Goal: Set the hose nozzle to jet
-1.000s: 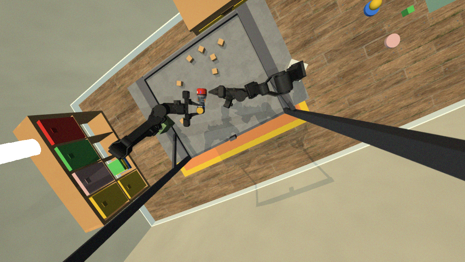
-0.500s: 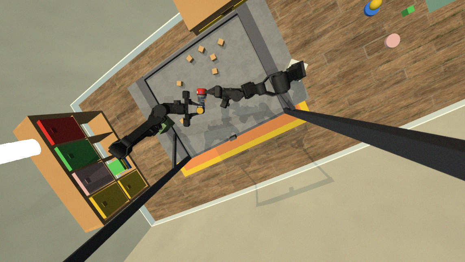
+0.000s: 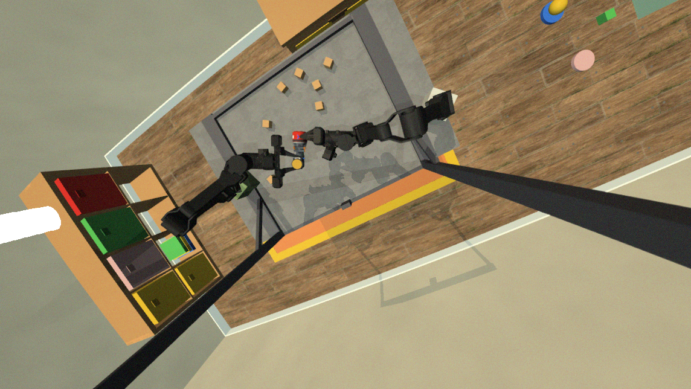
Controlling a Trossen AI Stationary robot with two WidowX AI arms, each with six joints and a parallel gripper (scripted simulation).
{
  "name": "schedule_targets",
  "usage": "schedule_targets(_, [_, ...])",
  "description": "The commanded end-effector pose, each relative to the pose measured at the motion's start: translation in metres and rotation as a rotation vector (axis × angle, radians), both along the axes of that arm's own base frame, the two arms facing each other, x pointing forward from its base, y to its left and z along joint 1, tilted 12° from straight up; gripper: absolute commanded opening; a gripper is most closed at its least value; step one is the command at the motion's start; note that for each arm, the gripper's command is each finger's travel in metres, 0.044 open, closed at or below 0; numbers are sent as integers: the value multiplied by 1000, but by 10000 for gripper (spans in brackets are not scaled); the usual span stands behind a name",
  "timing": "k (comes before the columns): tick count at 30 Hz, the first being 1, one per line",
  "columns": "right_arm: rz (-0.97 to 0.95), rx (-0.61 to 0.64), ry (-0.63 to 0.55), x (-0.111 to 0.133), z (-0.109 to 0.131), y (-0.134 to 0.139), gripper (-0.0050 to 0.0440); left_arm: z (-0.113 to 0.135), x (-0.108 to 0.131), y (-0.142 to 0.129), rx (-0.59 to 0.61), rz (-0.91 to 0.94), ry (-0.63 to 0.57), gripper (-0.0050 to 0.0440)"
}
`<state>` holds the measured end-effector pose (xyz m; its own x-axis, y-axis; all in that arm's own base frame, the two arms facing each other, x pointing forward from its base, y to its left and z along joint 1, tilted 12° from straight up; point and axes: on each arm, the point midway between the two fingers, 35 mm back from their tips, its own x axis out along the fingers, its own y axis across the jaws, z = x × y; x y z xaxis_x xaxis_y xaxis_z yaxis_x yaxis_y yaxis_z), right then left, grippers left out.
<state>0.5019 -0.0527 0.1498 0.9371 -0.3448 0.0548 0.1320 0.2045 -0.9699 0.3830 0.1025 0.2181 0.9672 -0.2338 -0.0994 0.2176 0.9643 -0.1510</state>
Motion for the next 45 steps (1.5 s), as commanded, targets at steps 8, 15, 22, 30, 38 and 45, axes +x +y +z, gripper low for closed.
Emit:
schedule_targets(8, [1, 3, -14, 14, 7, -5, 407, 18, 0, 2, 32, 6, -46, 167])
schedule_targets(15, [1, 3, -14, 23, 8, -8, 407, 18, 0, 2, 32, 6, -46, 167])
schedule_targets(22, [2, 3, -15, 23, 8, -8, 0, 18, 0, 2, 32, 6, -46, 167])
schedule_targets(30, [2, 3, -15, 23, 8, -8, 0, 18, 0, 2, 32, 6, -46, 167])
schedule_targets(38, [2, 3, -15, 23, 8, -8, 0, 18, 0, 2, 32, 6, -45, 167])
schedule_targets(45, [47, 61, 126, 24, 14, -8, 0, 18, 0, 2, 32, 6, -45, 167])
